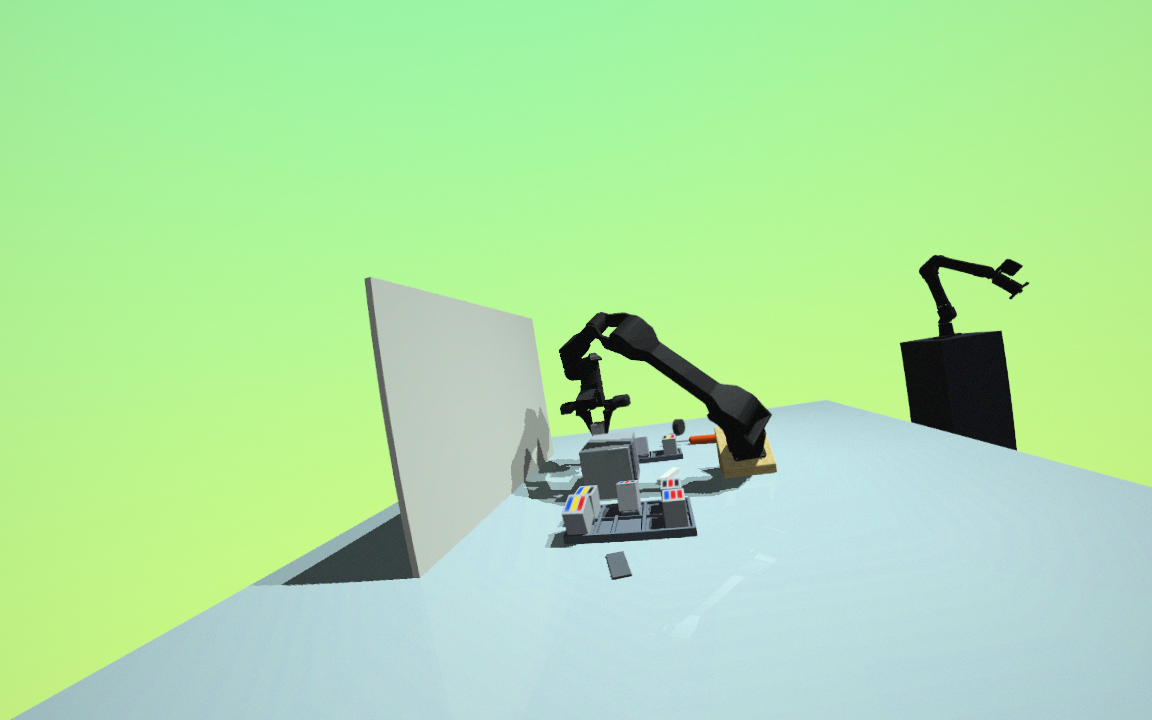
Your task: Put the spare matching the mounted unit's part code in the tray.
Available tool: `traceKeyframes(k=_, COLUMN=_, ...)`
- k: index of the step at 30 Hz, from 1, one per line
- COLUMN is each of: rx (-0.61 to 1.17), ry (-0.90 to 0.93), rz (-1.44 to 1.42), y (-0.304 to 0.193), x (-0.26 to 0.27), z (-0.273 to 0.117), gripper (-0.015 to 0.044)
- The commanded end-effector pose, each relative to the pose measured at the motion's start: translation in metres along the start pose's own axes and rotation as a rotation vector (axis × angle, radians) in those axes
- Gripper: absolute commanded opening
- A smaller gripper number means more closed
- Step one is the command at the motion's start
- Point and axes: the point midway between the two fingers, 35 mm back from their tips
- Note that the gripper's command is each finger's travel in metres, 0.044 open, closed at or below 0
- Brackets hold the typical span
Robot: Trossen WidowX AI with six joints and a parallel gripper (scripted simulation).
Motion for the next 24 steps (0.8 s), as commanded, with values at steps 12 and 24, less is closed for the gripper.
traceKeyframes(k=12, rx=-0.001, ry=-0.004, rz=0.002, y=0.001, x=0.000, z=0.010, gripper=0.0000)
traceKeyframes(k=24, rx=-0.002, ry=-0.004, rz=0.002, y=0.001, x=0.000, z=0.018, gripper=0.0000)
Point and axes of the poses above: the point midway between the two fingers, 35 mm back from their tips, its own z axis out along the fingers, its own x axis across the jaws, y = z × x, and after that the axes turned 4 degrees about z, right-handed
